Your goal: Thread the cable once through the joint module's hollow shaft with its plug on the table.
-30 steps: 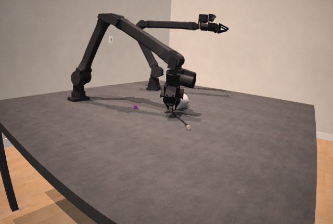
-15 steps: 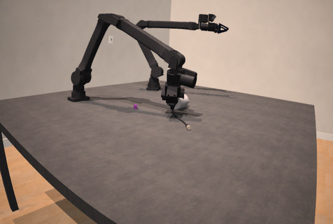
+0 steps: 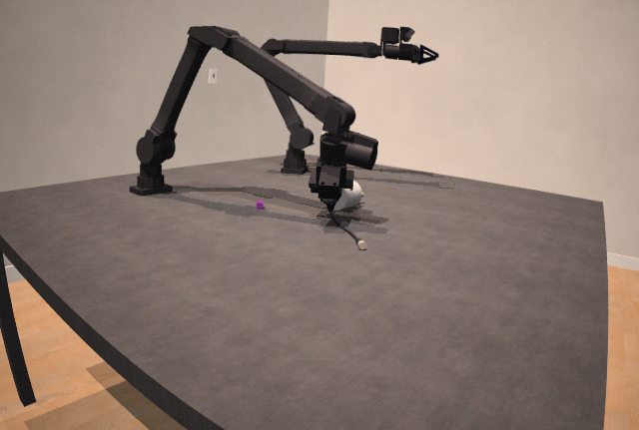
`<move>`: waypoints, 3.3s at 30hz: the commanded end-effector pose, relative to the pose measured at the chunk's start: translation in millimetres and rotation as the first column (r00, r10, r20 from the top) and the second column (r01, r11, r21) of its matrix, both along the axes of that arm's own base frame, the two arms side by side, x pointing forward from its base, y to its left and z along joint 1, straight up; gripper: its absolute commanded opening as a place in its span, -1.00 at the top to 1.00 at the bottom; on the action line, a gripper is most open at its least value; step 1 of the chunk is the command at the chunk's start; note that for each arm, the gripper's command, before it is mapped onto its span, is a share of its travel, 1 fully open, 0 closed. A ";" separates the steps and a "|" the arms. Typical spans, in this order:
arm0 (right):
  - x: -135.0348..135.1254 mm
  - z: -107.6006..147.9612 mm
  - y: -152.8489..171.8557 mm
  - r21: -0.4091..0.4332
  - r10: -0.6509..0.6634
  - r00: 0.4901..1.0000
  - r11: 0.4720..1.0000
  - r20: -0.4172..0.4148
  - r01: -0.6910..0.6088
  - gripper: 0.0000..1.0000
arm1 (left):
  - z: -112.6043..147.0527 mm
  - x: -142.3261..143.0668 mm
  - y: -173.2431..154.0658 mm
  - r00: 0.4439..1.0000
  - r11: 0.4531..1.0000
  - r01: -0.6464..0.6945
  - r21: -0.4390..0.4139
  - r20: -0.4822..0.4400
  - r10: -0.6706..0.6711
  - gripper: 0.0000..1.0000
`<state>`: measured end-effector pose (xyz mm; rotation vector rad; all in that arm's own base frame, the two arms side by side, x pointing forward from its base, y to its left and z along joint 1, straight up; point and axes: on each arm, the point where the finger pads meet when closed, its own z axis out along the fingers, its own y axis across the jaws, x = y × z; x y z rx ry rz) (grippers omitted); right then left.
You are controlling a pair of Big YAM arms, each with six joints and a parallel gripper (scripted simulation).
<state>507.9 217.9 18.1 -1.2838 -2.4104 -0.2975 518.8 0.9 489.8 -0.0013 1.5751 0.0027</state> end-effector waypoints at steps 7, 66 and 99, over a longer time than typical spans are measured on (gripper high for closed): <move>-1.1 17.3 17.3 0.011 0.004 1.000 1.000 0.030 -0.004 1.00 | 11.9 3.1 1.3 1.000 1.000 -0.003 -0.002 0.026 0.004 -0.92; 27.1 13.0 -8.2 0.006 0.051 0.998 0.999 0.035 -0.051 0.36 | 11.9 3.1 1.3 1.000 1.000 -0.003 -0.002 0.026 0.004 -0.92; 13.7 21.5 13.2 0.014 0.059 0.997 0.998 0.050 -0.059 1.00 | 11.9 3.1 1.3 1.000 1.000 -0.003 -0.002 0.026 0.004 -0.92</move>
